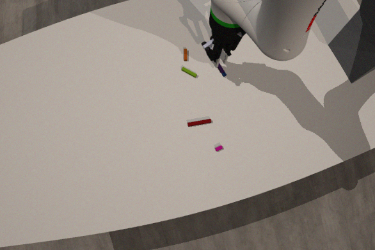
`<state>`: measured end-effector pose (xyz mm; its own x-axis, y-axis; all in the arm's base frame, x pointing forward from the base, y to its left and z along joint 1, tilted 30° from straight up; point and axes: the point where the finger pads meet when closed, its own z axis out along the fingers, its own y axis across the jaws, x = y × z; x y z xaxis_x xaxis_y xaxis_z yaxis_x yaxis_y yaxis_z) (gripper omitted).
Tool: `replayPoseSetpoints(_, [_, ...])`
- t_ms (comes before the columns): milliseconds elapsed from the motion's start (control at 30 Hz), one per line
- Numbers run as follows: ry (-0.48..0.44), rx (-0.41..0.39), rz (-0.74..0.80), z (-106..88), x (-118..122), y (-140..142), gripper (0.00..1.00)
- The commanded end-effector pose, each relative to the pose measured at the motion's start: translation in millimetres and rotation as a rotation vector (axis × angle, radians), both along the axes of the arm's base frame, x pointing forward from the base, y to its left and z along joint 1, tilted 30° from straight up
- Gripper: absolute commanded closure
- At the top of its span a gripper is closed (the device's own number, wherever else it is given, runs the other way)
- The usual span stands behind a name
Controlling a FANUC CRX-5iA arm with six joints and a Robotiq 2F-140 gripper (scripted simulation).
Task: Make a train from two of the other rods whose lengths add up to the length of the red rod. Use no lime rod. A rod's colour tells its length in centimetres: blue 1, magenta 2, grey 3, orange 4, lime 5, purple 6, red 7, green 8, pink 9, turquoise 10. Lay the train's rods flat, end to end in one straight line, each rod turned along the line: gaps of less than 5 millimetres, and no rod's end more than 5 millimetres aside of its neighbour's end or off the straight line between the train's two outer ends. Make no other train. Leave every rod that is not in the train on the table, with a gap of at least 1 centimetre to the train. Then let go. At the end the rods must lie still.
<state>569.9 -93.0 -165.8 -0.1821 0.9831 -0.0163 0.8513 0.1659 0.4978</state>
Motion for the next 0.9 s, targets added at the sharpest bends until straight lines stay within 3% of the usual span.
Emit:
replayPoseSetpoints(0, [0.001,0.001,0.0,14.3,-7.9,-1.3,0.85])
replayPoseSetpoints(300, [0.001,0.001,0.0,50.6,-28.5,-4.5,0.85])
replayPoseSetpoints(600, [0.001,0.001,0.0,57.0,-32.1,-5.1,0.85])
replayPoseSetpoints(633, [0.001,0.001,0.0,57.0,-32.1,-5.1,0.0])
replayPoseSetpoints(867, [0.001,0.001,0.0,57.0,-32.1,-5.1,0.0])
